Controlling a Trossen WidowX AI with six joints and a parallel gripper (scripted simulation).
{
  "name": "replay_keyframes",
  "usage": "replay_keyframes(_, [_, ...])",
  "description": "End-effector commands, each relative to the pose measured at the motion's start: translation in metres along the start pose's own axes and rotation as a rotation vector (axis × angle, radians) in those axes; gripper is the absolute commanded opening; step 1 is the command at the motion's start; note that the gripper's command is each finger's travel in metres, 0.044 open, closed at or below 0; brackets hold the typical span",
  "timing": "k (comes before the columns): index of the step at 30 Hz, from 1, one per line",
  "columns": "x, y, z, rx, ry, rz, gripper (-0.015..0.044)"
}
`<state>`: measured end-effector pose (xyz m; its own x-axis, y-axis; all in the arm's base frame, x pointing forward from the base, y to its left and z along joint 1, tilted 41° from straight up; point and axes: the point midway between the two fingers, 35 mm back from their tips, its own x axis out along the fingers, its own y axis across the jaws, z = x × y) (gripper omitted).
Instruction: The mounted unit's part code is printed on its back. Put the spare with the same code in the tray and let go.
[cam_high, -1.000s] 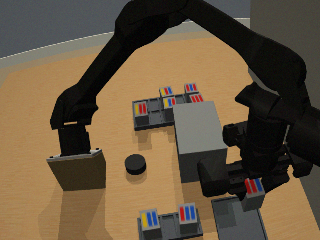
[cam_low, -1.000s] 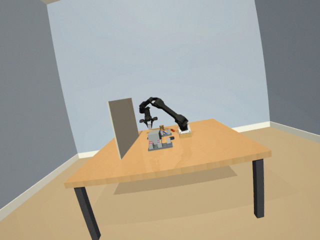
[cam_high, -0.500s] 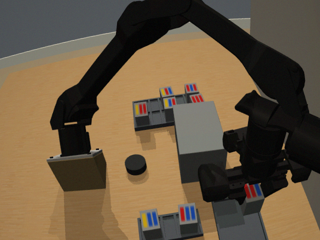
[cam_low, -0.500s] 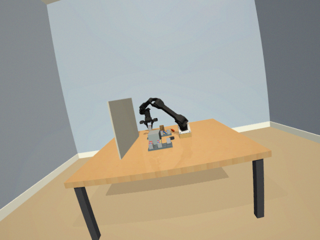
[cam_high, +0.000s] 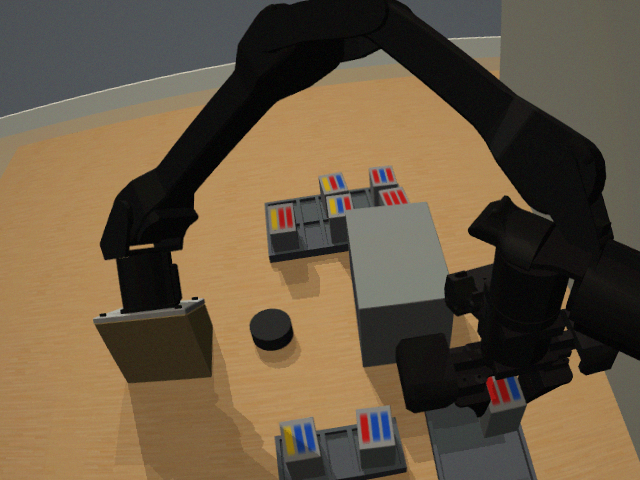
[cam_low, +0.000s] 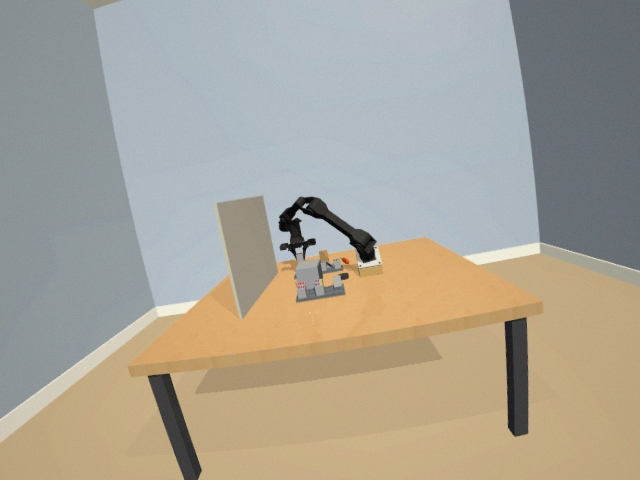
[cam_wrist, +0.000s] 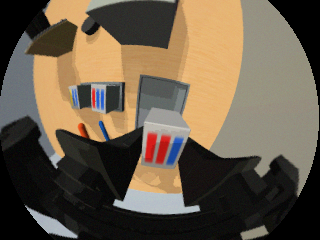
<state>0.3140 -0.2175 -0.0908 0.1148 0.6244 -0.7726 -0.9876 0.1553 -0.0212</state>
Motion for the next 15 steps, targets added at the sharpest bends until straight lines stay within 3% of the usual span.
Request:
replay_keyframes(1, [0.004, 0.000, 0.000, 0.007, -0.004, -0.001, 0.0000])
replay_keyframes(15, [0.016, 0.001, 0.001, 0.007, -0.004, -0.001, 0.0000])
